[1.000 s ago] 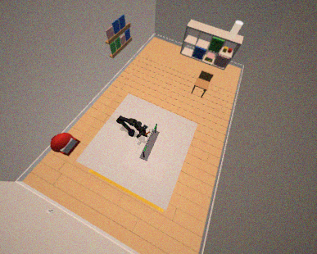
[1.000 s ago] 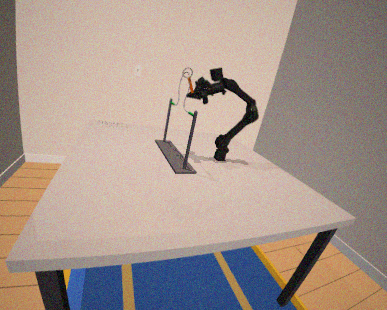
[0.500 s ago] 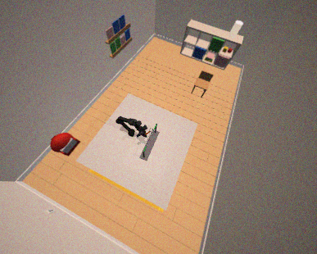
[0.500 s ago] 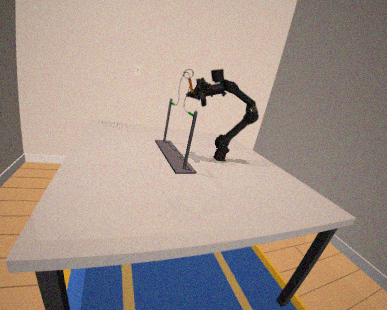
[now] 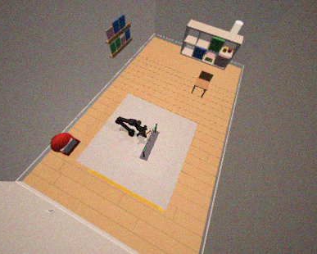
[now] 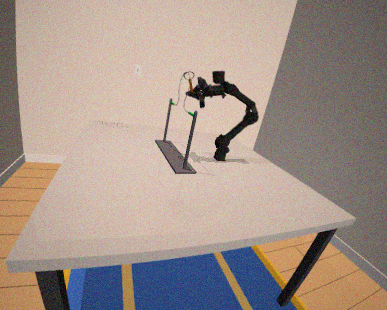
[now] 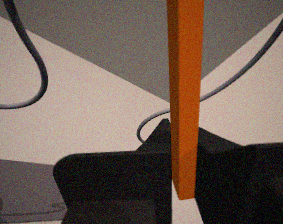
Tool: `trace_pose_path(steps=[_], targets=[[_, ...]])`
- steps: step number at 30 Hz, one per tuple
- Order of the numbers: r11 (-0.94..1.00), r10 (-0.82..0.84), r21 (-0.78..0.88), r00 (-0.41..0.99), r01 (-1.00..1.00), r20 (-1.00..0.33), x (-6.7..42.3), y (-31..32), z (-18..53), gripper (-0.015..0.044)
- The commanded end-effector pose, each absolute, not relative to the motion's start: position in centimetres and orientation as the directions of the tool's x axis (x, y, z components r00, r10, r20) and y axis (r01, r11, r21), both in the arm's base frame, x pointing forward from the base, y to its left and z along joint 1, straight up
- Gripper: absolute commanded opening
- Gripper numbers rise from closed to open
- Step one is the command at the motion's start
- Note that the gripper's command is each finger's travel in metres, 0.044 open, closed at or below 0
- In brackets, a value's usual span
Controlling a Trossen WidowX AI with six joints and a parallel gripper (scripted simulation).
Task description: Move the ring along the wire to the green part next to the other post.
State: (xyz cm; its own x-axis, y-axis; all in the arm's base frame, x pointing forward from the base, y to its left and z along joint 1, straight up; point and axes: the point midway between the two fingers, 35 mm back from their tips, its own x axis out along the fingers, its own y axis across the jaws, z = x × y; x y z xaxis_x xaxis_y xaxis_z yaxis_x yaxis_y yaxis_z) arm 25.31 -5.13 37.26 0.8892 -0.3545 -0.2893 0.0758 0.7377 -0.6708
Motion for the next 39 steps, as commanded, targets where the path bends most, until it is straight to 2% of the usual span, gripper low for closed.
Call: trace_pose_path(steps=[1,39], targets=[[0.706,-0.370,-0.704,0.890,0.082,-0.267,25.1,-5.3,37.4,-0.0150],[0.276,-0.453,-0.955,0.891,0.110,-0.028,25.2,-6.3,38.8,-0.0150]])
